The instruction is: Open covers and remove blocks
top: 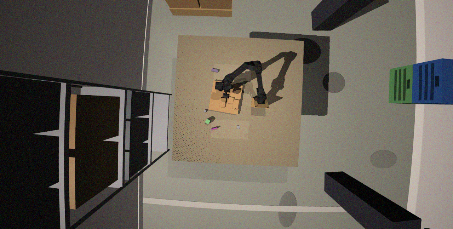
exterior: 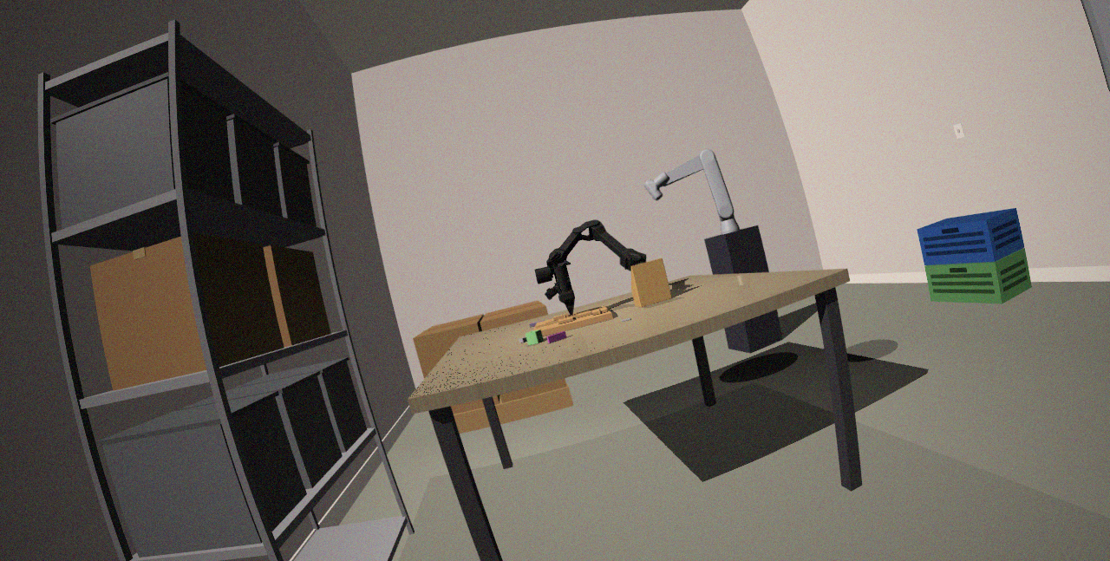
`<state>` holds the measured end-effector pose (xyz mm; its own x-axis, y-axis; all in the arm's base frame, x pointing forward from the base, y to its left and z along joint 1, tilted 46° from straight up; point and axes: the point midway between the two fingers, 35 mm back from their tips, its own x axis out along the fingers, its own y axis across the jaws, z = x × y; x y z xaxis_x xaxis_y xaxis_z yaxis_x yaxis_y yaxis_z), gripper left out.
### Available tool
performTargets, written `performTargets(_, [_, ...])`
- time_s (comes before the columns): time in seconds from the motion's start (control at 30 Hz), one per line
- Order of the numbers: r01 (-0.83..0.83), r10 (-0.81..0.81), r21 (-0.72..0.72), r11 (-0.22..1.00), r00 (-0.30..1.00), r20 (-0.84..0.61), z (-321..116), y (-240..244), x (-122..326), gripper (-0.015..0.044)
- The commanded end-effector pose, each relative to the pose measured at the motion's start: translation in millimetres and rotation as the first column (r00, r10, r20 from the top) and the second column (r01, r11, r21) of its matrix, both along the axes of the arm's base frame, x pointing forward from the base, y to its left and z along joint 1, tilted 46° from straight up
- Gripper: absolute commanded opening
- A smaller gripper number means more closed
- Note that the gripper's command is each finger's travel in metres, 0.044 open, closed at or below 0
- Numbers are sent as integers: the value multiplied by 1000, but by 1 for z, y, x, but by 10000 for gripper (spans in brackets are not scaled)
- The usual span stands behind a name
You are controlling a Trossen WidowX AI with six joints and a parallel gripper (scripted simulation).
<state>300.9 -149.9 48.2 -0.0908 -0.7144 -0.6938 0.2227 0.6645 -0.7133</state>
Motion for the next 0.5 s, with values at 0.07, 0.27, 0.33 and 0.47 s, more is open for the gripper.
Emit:
performTargets(0.07, [-4,4,-3,1000,1000,-5,1,-2,6,0])
performTargets(0.27, [-4,4,-3,1000,1000,-4,2,-3,12,0])
performTargets(0.33, [-4,4,-3,1000,1000,-4,2,-3,14,0])
performTargets(0.47, [-4,4,-3,1000,1000,-4,3,-4,18,0])
